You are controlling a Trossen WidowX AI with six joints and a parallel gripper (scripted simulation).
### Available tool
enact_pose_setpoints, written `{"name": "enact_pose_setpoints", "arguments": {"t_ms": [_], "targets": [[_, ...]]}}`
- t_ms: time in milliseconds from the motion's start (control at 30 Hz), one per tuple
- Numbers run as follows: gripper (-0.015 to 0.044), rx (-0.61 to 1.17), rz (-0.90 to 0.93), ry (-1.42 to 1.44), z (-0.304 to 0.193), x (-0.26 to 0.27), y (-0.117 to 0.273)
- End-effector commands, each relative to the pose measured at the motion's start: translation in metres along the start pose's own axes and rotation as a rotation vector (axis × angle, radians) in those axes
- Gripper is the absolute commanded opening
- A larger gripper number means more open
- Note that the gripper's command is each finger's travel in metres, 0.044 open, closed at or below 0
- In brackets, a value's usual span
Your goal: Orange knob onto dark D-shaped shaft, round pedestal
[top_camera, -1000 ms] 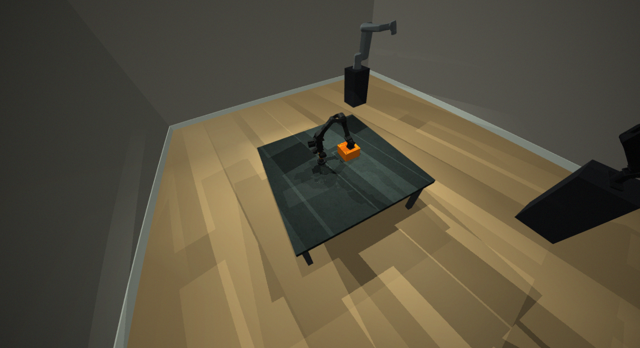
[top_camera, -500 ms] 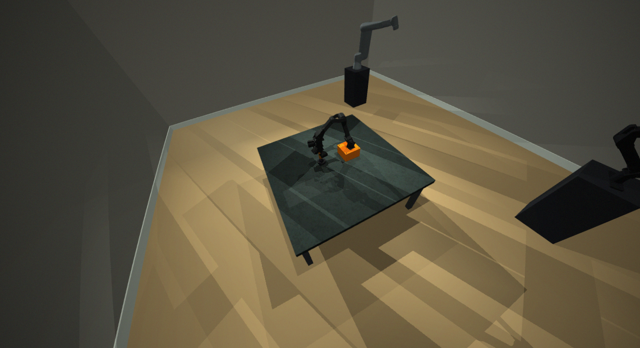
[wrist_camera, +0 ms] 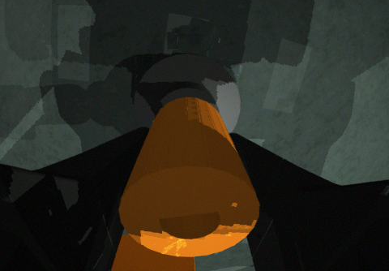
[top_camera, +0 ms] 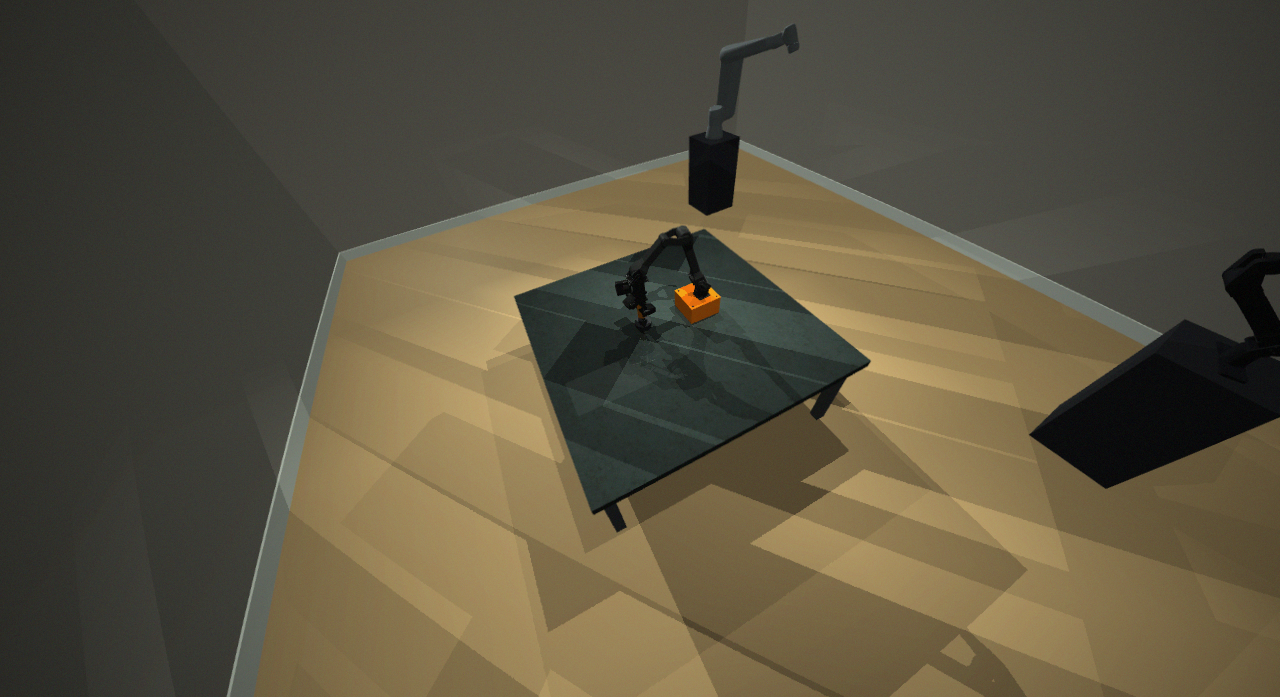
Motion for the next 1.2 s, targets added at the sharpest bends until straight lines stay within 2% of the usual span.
{"name": "enact_pose_setpoints", "arguments": {"t_ms": [0,933,1167], "targets": [[0.0,0.0,0.001,0.007,-0.0033,0.0,0.0005],[0.0,-0.001,0.001,0.007,0.0014,0.0003,0.0031],[0.0,-0.001,0.001,0.206,0.0037,0.0002,0.0036]]}}
Point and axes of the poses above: the point midway between the two fingers, 35 mm back from their tips, its own y axis back along the fingers, its own x axis across the jaws, z = x × y, the point moved 8 cm from there along y, back along the fingers, and after that the axes turned 13 degrees about -y, right-handed, at the moved point
